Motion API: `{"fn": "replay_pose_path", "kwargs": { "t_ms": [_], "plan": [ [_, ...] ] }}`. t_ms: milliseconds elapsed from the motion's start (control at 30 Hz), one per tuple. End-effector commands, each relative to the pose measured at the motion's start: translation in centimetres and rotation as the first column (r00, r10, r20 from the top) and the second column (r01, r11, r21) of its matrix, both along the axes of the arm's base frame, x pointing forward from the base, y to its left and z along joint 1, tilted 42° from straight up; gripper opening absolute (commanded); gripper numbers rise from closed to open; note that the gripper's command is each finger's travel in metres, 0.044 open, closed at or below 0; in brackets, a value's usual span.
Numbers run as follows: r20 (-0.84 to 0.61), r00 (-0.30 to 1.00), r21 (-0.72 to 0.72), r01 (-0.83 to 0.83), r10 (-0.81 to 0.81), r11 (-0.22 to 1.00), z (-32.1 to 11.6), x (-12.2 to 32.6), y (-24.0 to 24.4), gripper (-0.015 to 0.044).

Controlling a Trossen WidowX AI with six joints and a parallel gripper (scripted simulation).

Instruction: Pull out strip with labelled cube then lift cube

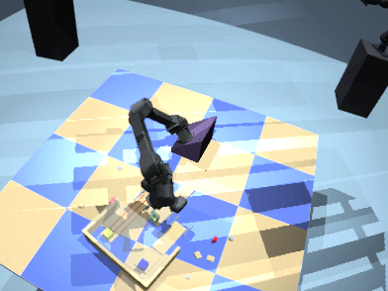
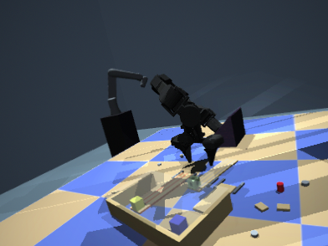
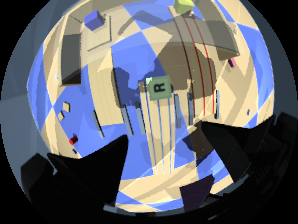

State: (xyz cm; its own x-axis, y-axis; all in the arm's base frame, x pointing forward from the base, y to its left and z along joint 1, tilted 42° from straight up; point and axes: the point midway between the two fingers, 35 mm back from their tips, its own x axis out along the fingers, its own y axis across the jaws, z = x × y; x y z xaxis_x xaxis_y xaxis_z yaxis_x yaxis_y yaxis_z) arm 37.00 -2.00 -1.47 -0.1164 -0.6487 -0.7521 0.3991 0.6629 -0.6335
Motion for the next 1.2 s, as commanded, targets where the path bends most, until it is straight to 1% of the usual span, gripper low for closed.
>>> {"fn": "replay_pose_path", "kwargs": {
  "t_ms": [0,333,567,600,1167],
  "plan": [
    [-0.005,1.0,-0.003,-0.002,0.002,1.0,0.3,1.4,-0.6,0.044],
    [-0.003,1.0,-0.004,-0.002,0.002,1.0,1.1,4.3,-1.8,0.044],
    [-0.003,1.0,-0.004,-0.002,0.002,1.0,0.5,4.3,-2.4,0.0256],
    [-0.003,1.0,-0.004,-0.002,0.002,1.0,0.4,4.3,-2.5,0.025],
    [-0.003,1.0,-0.006,-0.002,0.002,1.0,-1.7,4.0,-4.4,0.025]
  ]
}}
